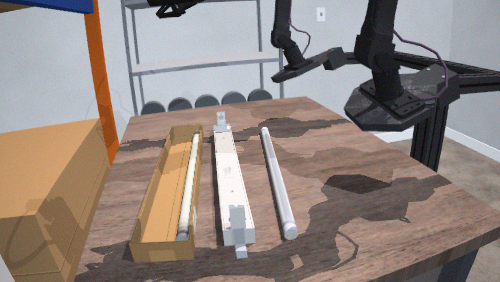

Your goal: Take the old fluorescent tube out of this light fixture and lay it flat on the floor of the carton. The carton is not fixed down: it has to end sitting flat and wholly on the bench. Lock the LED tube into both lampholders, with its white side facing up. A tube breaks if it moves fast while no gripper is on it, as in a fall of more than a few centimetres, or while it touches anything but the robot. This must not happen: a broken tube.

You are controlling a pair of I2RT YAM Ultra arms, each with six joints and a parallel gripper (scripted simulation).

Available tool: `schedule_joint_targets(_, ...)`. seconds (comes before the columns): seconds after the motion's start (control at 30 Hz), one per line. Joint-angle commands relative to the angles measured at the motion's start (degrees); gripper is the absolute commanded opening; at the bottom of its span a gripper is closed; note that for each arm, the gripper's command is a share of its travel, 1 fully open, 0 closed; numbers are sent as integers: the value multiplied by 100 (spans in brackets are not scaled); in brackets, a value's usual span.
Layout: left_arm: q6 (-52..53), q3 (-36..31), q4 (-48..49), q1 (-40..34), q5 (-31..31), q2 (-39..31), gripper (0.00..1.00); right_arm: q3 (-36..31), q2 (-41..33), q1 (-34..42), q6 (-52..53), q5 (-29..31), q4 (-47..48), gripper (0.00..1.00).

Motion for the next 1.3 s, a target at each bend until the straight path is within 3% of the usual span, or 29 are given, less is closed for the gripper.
schedule_joint_targets(0.0,-28,188,57,19,54,-15,49,259,-89,3,-48,28,12,49)
schedule_joint_targets(0.1,-28,188,52,26,54,-14,49,263,-71,-21,-48,28,4,49)
schedule_joint_targets(0.13,-134,-155,-224,84,-86,169,49,202,215,131,-113,-54,-155,49)
schedule_joint_targets(0.23,-486,141,-365,97,-132,290,49,-160,302,207,-344,23,-324,49)
schedule_joint_targets(0.47,-1347,170,-732,198,-250,691,49,44,782,563,-873,96,-477,49)
schedule_joint_targets(1.27,-4663,539,-2699,811,-626,3042,49,-421,3300,2290,-2897,342,-1659,49)
